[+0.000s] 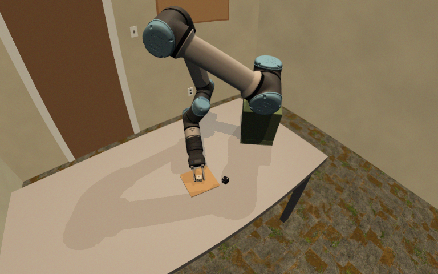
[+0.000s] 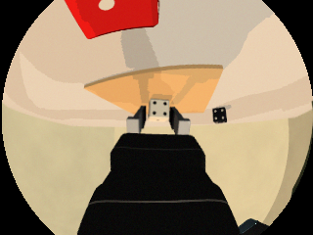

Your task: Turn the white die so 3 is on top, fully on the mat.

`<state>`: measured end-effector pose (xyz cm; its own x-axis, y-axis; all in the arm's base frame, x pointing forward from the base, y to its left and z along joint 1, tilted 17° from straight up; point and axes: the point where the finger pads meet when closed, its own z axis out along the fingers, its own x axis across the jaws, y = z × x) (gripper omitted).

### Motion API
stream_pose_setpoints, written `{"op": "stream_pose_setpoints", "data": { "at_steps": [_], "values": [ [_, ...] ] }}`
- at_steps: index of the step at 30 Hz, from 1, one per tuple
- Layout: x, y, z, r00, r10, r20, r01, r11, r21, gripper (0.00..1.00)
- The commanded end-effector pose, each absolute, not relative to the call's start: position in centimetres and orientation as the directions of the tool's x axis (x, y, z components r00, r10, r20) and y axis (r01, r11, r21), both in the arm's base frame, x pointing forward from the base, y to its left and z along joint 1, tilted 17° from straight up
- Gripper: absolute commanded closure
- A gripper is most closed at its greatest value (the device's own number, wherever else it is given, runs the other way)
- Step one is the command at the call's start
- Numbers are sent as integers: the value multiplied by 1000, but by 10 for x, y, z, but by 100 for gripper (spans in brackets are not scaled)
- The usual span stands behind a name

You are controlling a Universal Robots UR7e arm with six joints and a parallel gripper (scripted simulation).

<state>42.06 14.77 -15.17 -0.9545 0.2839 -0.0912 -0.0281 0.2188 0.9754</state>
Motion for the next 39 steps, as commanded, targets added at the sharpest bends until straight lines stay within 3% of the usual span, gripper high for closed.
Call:
{"op": "stream_pose_setpoints", "data": {
  "at_steps": [1, 3, 39],
  "values": [
    [421, 147, -151, -954, 284, -92, -29, 219, 975, 27],
    [421, 147, -151, -954, 284, -92, -29, 219, 975, 21],
    [421, 147, -151, -954, 284, -92, -29, 219, 975, 21]
  ]
}}
